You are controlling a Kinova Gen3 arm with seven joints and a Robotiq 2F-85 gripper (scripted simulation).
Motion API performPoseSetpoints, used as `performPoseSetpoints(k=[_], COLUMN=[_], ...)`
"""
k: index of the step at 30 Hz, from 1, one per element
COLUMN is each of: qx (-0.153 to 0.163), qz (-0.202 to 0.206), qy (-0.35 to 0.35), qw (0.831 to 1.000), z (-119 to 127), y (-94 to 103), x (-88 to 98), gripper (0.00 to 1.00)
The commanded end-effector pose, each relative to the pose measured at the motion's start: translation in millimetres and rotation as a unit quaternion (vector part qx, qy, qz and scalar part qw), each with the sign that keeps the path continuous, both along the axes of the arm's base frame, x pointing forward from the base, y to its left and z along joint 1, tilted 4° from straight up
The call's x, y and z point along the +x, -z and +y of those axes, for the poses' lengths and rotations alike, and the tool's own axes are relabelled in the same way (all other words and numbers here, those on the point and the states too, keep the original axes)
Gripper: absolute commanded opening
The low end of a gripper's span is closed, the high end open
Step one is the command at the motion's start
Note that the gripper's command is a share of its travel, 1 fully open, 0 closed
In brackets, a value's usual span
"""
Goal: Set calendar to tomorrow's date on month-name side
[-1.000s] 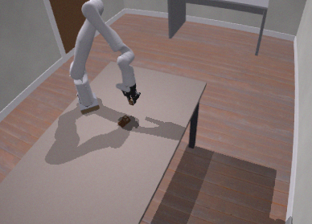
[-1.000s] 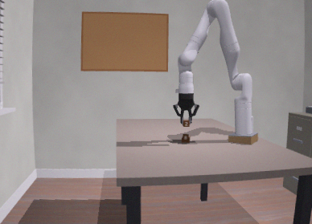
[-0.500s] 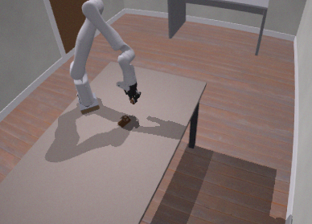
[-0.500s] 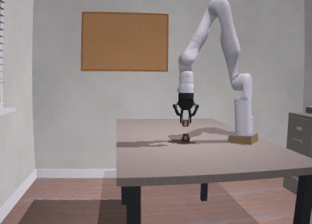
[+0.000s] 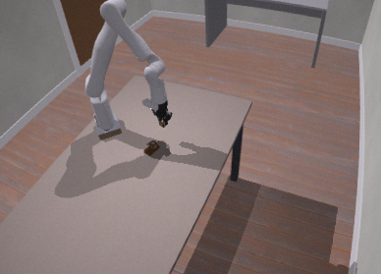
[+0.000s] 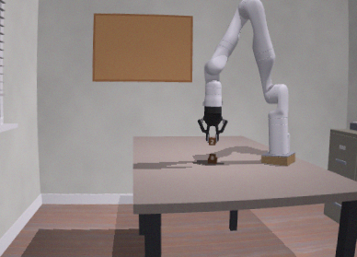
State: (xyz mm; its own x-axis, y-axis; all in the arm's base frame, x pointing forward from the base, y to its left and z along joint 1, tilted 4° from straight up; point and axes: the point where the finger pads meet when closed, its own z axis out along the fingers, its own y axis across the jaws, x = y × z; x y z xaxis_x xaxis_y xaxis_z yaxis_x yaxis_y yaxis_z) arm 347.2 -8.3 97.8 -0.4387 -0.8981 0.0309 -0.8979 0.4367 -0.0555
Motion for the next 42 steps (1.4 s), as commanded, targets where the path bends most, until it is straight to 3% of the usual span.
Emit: performPoseSetpoints(k=[1,17,31,42], qx=[0.000,0.000,0.000,0.000], qz=[-0.001,0.000,0.000,0.000], qy=[0.000,0.000,0.000,0.000], qw=[1.000,1.000,1.000,1.000], z=[0.1,-0.1,-2.6,-3.8], y=[-0.4,5.2,62.0,90.3], x=[0.4,0.6,2.9,4.0], gripper=[0.26,0.26,0.26,0.26])
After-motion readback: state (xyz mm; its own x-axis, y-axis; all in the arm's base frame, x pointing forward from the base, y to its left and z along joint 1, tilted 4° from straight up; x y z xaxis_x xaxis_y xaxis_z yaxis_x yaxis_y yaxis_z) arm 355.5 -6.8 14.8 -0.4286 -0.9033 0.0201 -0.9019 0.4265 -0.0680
